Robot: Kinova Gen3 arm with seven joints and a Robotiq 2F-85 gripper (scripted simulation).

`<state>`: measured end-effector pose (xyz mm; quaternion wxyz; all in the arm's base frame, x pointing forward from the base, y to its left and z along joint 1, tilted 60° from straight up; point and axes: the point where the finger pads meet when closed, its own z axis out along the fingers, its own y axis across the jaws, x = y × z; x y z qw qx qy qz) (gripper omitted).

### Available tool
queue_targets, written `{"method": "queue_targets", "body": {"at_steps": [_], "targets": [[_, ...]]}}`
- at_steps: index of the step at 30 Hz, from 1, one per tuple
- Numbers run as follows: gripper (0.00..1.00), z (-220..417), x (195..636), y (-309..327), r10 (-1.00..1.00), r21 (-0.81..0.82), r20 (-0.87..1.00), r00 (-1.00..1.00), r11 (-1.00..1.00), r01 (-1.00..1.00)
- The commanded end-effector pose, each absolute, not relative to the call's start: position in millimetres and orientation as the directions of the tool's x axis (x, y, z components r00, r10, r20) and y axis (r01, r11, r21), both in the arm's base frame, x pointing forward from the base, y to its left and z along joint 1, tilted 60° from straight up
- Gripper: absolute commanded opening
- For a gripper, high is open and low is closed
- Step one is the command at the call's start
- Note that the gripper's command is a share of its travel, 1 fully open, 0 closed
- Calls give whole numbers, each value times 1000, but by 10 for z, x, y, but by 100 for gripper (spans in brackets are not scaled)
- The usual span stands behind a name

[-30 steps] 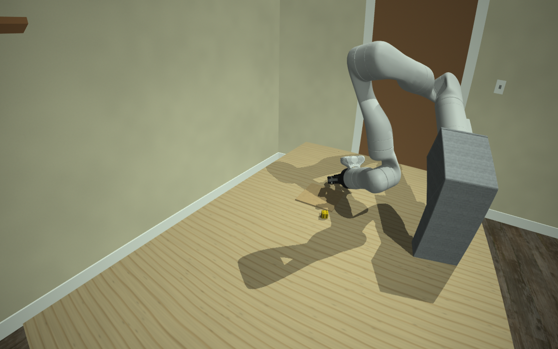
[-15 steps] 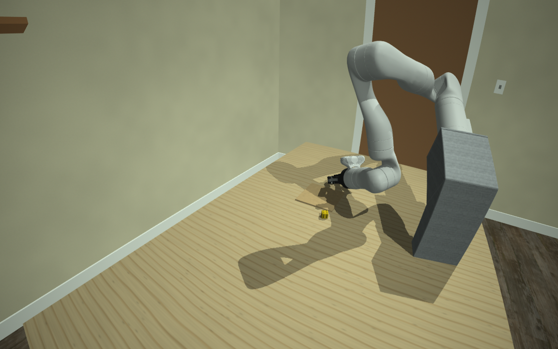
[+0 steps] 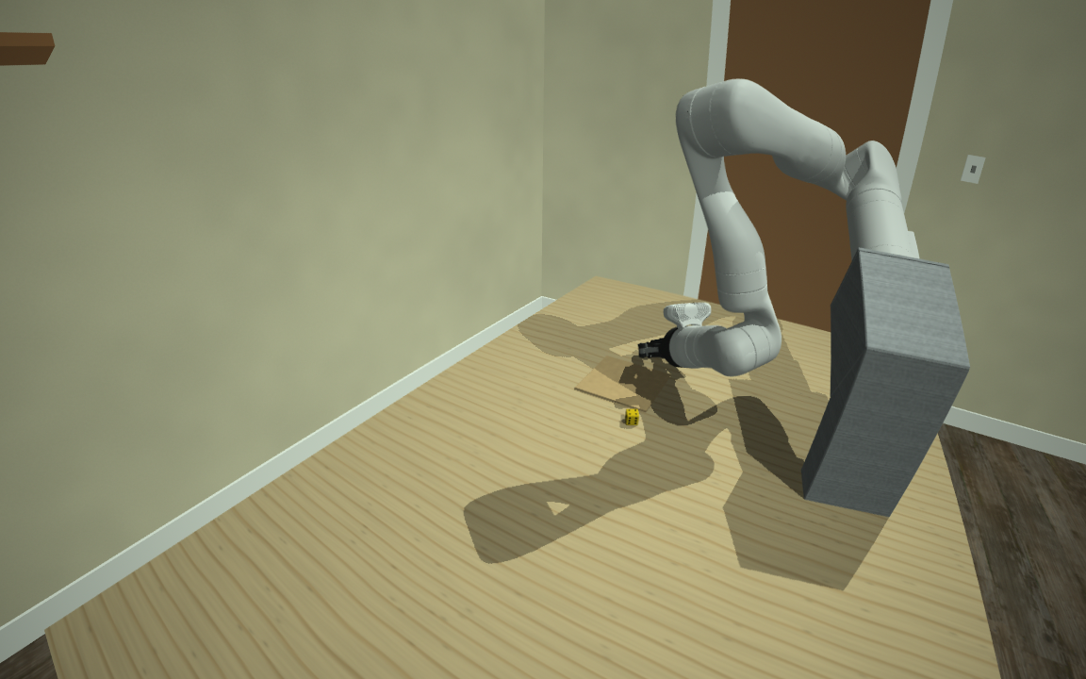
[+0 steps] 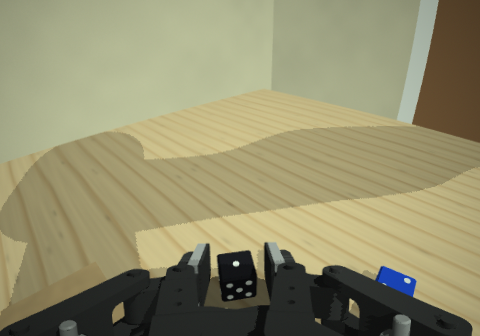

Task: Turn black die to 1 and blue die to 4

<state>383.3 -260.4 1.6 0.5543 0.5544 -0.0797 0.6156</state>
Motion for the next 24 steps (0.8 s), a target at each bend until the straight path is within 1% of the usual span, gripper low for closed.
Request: {"method": "queue_targets", "body": {"at_steps": [1,9,24], "targets": [[35,-3,3816,-2558,594,516,772,228,-376,-770],[35,-109,3646,-2355,594,516,772,228,-376,-770],[35,-150,3561,-2237,594,516,772,228,-376,-770]]}}
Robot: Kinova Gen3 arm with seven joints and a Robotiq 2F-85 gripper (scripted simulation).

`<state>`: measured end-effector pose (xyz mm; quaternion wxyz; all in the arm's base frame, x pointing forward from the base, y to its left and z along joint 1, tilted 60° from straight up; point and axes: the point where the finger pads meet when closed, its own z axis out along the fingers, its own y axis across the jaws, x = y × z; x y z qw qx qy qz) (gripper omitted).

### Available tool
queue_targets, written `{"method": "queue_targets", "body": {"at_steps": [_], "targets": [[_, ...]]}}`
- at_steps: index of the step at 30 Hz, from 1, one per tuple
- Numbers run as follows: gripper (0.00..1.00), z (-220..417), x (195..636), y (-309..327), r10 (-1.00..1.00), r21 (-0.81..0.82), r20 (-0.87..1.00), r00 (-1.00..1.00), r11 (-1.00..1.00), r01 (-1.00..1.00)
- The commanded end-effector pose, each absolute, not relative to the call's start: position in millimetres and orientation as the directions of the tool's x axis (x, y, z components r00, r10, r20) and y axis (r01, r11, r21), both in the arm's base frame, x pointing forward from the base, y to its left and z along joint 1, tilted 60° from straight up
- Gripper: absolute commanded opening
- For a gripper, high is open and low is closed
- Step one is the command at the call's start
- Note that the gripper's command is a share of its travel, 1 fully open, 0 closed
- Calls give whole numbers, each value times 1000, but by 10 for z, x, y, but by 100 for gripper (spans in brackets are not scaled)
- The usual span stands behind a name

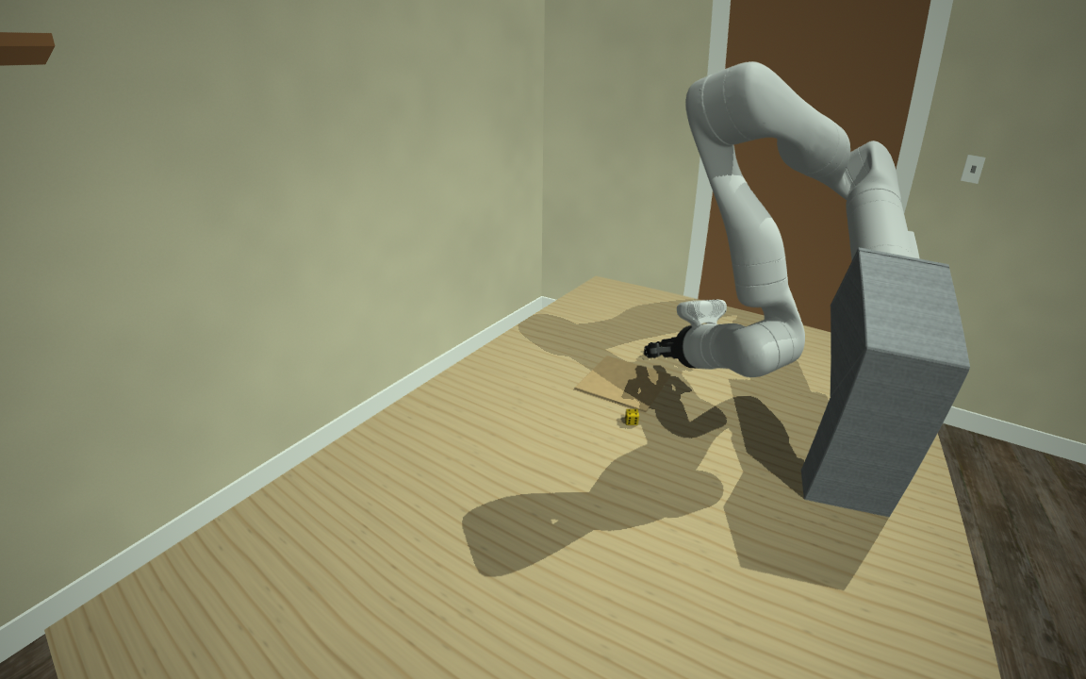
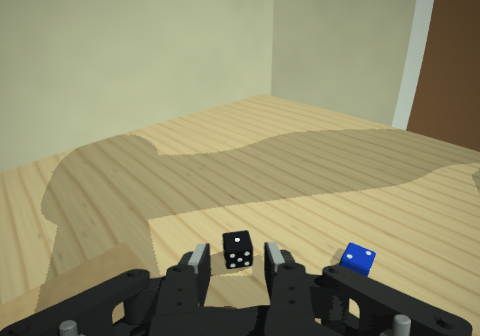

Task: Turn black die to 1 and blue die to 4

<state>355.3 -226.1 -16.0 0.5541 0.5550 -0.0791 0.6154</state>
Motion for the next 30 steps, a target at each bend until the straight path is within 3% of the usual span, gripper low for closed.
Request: {"method": "queue_targets", "body": {"at_steps": [1,30], "targets": [[35,-141,3559,-2222,594,516,772,228,-376,-770],[35,145,3515,-1743,585,516,775,239,-368,-774]]}}
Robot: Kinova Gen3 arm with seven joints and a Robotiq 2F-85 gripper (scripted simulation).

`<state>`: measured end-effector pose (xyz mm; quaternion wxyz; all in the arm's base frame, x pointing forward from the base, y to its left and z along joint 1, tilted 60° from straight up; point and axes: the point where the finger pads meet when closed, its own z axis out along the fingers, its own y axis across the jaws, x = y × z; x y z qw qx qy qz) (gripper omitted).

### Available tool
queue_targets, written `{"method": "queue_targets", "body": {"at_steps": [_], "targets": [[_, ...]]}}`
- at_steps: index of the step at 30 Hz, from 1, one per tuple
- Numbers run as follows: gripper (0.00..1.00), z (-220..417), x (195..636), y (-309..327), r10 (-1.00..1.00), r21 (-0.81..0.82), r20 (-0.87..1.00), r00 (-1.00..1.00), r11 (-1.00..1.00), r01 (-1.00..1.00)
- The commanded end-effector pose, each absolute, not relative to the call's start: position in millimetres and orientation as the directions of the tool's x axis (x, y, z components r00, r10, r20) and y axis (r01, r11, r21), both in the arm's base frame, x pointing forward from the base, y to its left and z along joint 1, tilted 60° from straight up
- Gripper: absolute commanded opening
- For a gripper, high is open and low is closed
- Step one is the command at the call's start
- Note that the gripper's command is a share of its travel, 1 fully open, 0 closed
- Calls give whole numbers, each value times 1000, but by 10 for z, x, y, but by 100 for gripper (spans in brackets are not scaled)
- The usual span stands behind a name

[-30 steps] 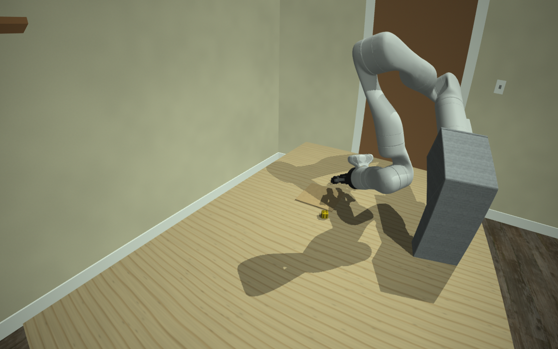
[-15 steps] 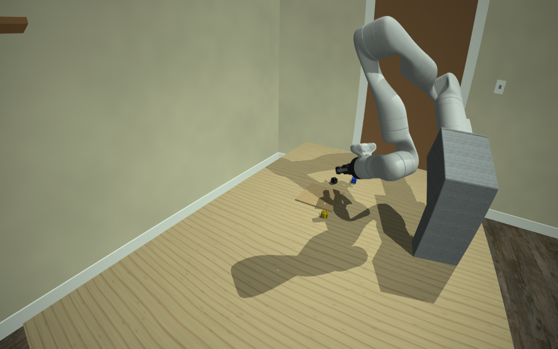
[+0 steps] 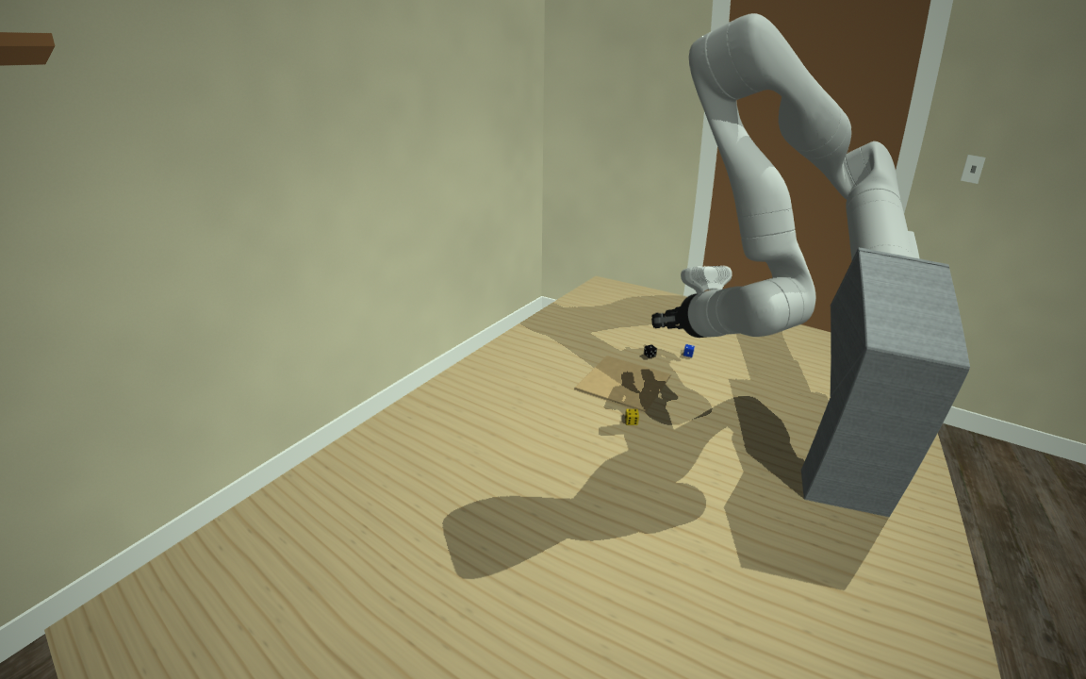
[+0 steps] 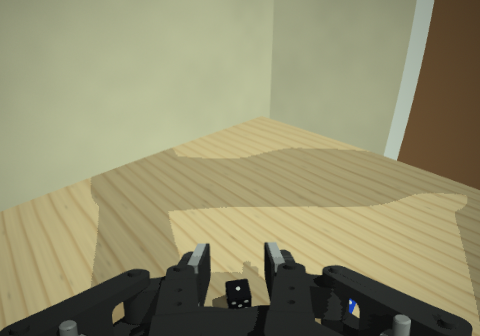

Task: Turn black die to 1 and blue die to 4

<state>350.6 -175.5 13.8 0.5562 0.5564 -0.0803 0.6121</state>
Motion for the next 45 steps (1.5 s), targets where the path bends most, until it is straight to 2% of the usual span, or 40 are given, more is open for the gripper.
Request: {"method": "queue_targets", "body": {"at_steps": [1,11,22,25,35,45], "targets": [[35,146,3515,-1744,580,516,777,245,-364,-776],[35,168,3518,-1757,473,520,808,351,-292,-803],[35,270,3570,-1739,103,559,828,551,-205,-803],[35,287,3581,-1733,63,563,824,563,-207,-800],[35,527,3728,-1657,-245,554,742,624,-299,-777],[35,684,3813,-1625,-338,522,697,633,-365,-770]]}}
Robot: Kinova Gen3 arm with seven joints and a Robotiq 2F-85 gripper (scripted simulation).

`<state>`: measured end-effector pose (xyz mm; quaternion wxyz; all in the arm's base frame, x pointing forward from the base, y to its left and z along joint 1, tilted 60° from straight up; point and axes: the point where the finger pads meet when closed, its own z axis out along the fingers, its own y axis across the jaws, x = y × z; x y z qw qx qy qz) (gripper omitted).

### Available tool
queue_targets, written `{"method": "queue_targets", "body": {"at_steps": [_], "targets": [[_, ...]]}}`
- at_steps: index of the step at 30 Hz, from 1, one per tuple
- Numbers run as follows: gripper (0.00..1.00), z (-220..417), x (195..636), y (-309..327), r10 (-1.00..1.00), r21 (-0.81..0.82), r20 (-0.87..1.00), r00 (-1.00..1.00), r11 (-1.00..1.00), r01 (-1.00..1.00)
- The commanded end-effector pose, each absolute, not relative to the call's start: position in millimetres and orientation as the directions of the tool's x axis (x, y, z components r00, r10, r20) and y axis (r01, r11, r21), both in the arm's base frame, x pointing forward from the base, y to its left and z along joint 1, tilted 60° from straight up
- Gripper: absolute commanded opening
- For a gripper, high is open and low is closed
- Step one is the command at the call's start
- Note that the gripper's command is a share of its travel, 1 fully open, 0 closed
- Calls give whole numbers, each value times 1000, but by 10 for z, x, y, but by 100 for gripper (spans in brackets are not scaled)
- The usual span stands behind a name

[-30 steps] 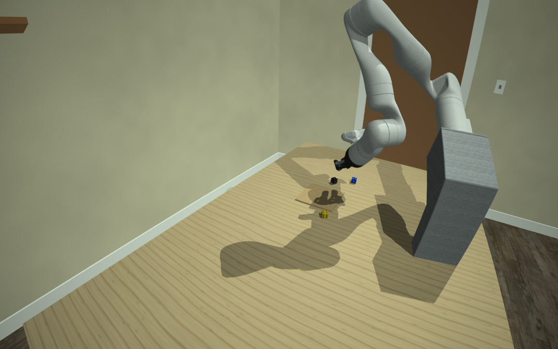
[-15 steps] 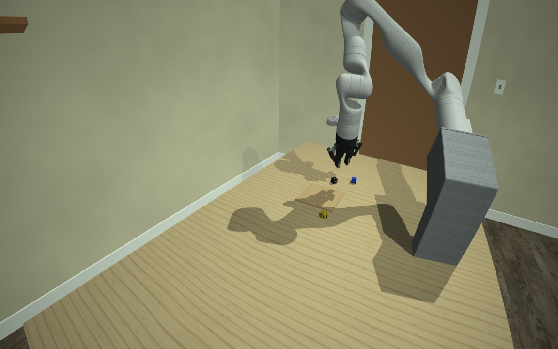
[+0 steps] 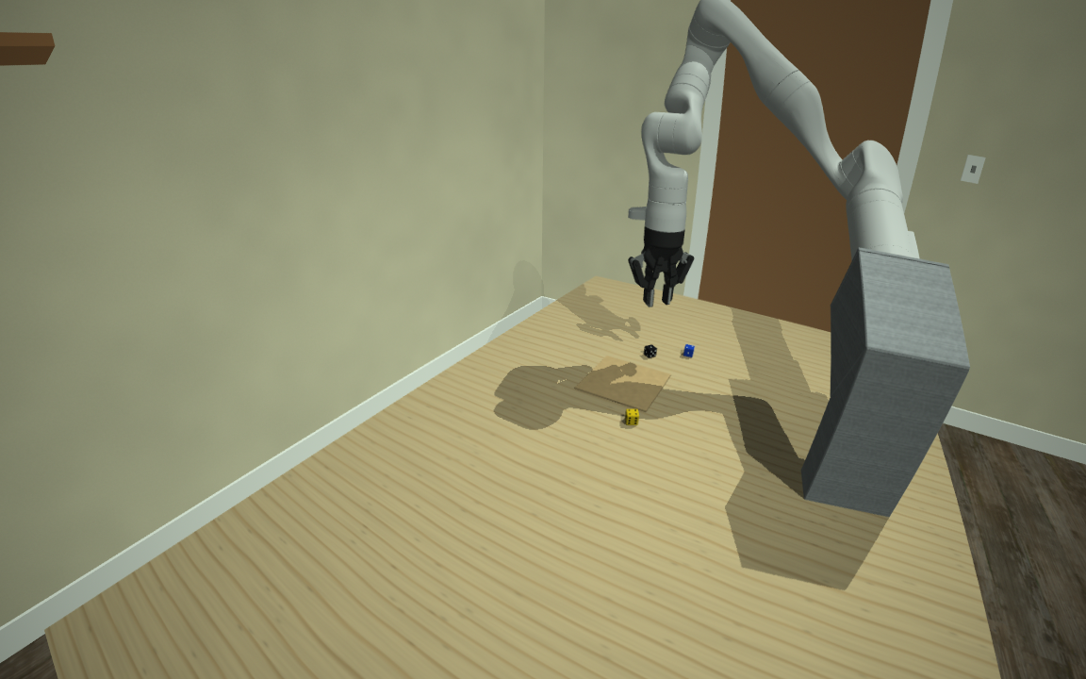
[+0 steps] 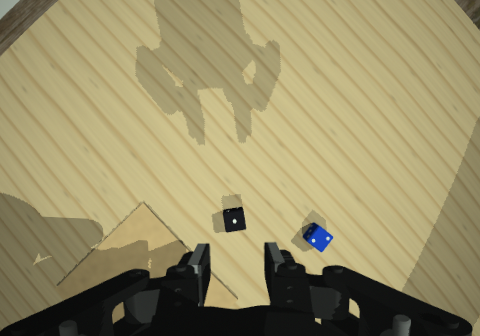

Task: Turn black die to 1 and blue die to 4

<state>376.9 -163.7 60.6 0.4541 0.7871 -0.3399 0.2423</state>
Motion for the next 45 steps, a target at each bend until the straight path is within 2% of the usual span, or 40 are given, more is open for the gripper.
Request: {"method": "queue_targets", "body": {"at_steps": [1,7,8,31,45], "targets": [[35,693,3818,-1623,-342,520,694,633,-369,-770],[35,711,3827,-1620,-350,516,690,634,-377,-769],[100,711,3827,-1620,-350,516,690,634,-377,-769],[100,706,3821,-1623,-357,506,697,622,-370,-779],[100,662,3765,-1647,-414,414,754,511,-305,-858]]}}
